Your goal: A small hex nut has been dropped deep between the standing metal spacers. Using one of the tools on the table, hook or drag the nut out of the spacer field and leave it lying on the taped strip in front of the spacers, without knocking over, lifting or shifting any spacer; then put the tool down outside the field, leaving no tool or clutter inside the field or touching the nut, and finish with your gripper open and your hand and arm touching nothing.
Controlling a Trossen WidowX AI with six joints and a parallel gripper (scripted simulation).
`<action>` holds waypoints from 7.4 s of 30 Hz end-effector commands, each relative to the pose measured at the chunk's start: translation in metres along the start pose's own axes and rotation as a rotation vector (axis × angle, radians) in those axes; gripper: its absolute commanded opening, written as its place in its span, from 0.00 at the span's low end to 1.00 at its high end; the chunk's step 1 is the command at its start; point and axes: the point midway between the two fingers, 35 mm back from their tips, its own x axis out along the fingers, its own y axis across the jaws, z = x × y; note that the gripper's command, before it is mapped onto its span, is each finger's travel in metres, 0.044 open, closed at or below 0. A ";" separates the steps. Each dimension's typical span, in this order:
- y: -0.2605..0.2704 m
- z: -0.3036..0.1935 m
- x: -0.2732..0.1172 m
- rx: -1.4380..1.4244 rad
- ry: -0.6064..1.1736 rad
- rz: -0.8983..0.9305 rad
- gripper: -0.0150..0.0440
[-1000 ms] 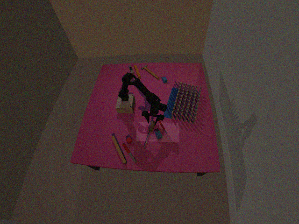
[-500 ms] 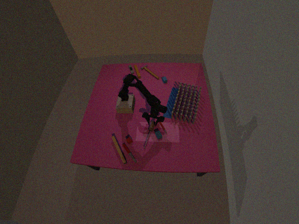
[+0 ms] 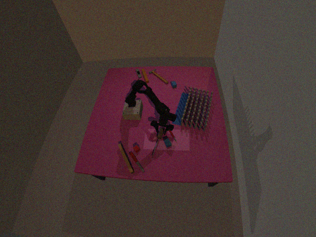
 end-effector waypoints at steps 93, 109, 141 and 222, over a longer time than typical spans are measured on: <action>0.047 0.147 -0.305 -0.970 -0.054 -0.661 0.25; 0.103 0.200 -0.338 -1.301 -0.048 -0.868 0.25; 0.108 0.291 -0.210 -1.297 -0.048 -0.870 0.25; 0.039 0.293 -0.210 -1.299 -0.043 -0.875 0.25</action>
